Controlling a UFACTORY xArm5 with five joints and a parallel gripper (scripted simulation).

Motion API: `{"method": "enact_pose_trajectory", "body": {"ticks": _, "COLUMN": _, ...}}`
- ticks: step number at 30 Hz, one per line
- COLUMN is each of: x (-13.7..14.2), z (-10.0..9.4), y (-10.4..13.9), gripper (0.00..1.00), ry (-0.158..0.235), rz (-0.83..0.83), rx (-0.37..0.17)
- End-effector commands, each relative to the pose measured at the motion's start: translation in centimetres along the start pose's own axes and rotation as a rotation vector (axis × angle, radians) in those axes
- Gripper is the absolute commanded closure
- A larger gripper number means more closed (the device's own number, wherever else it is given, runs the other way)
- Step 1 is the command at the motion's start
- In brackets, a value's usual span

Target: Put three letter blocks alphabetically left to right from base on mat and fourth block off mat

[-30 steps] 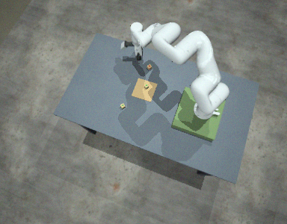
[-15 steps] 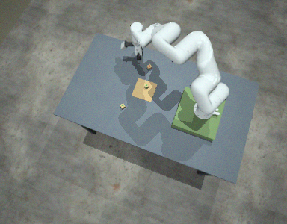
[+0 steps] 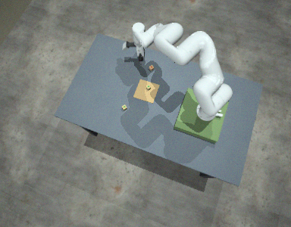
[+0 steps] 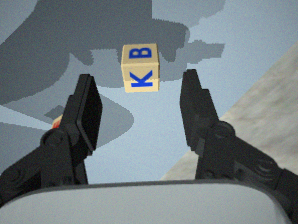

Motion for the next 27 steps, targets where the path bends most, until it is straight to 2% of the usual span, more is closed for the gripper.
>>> {"method": "enact_pose_trajectory", "body": {"ticks": 1, "x": 0.11, "z": -0.2, "y": -0.09, "gripper": 0.37, "ry": 0.003, "rz": 0.0, "rx": 0.003}}
{"method": "enact_pose_trajectory", "body": {"ticks": 19, "x": 0.11, "z": -0.17, "y": -0.09, "gripper": 0.37, "ry": 0.003, "rz": 0.0, "rx": 0.003}}
{"method": "enact_pose_trajectory", "body": {"ticks": 27, "x": 0.11, "z": 0.61, "y": -0.09, "gripper": 0.37, "ry": 0.003, "rz": 0.0, "rx": 0.003}}
Point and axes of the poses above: the point where the finger pads meet when closed, its own z axis out along the fingers, its own x axis across the jaws, y = z × x, the point moved 3 cm from there along -z, back along the fingers, and after that the axes turned 6 degrees about -z, right-handed, at the moved point
